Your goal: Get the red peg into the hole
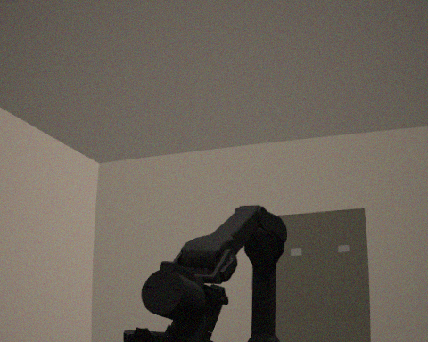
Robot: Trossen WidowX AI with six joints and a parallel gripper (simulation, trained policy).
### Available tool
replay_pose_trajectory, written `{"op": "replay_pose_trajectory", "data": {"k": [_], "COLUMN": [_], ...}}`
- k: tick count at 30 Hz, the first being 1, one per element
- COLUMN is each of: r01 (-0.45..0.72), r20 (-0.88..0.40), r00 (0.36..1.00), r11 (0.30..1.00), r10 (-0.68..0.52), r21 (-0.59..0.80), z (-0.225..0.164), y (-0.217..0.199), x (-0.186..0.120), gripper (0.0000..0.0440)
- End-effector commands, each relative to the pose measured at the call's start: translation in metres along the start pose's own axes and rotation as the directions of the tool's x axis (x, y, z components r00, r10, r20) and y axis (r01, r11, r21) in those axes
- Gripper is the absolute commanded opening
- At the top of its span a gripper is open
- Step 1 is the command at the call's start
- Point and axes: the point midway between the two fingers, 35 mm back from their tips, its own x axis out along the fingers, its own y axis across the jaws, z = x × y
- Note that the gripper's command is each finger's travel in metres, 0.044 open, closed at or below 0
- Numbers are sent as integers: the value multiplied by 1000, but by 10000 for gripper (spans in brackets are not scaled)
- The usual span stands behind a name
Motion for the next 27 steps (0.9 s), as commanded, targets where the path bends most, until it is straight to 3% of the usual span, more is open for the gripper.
{"op": "replay_pose_trajectory", "data": {"k": [1,4,8,19,27], "r01": [4,17,39,8,-30], "r20": [-15,-32,-42,14,99], "r00": [1000,999,998,1000,994], "r11": [1000,1000,998,999,999], "r10": [-4,-17,-40,-7,34], "r21": [-3,-20,-42,-52,-42], "z": [2,2,7,43,75], "y": [1,0,1,17,24], "x": [12,24,35,40,33], "gripper": [34,108,162,431,440]}}
